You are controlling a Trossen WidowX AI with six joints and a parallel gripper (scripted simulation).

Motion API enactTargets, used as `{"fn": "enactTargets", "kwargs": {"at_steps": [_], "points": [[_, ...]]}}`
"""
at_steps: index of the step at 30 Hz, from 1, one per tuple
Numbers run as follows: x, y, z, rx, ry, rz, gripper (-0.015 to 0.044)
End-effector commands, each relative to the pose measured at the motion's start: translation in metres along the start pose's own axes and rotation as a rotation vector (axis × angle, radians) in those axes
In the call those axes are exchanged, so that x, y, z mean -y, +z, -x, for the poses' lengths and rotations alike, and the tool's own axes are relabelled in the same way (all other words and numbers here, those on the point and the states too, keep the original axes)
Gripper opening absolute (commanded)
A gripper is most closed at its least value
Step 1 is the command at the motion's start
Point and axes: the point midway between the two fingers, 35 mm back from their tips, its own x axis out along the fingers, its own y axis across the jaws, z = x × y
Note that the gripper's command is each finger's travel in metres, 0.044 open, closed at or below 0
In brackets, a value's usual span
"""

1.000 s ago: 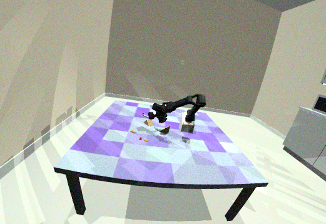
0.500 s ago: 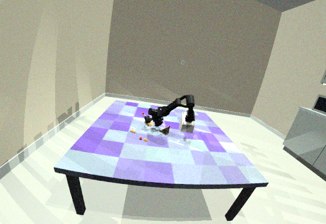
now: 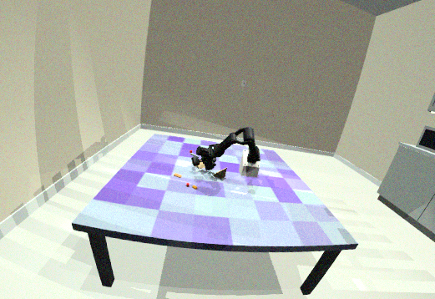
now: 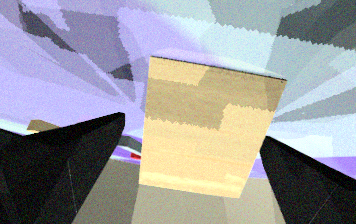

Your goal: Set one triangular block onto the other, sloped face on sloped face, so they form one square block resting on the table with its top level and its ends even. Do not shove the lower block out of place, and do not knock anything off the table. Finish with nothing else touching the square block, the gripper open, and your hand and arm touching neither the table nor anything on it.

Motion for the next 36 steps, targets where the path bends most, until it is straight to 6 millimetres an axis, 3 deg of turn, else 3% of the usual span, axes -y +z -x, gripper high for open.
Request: {"fn": "enactTargets", "kwargs": {"at_steps": [1, 4, 11, 19, 27, 36], "points": [[0.001, -0.001, -0.001, -0.004, -0.002, -0.002, 0.0440], [0.001, -0.001, -0.001, -0.004, -0.002, -0.002, 0.0440], [0.000, 0.000, -0.001, 0.000, 0.000, 0.000, 0.0256], [0.000, 0.000, -0.001, 0.000, 0.000, 0.000, 0.0203], [0.002, -0.012, 0.009, -0.001, 0.002, 0.000, 0.0000], [0.004, -0.045, 0.039, -0.003, 0.003, 0.001, 0.0000]]}}
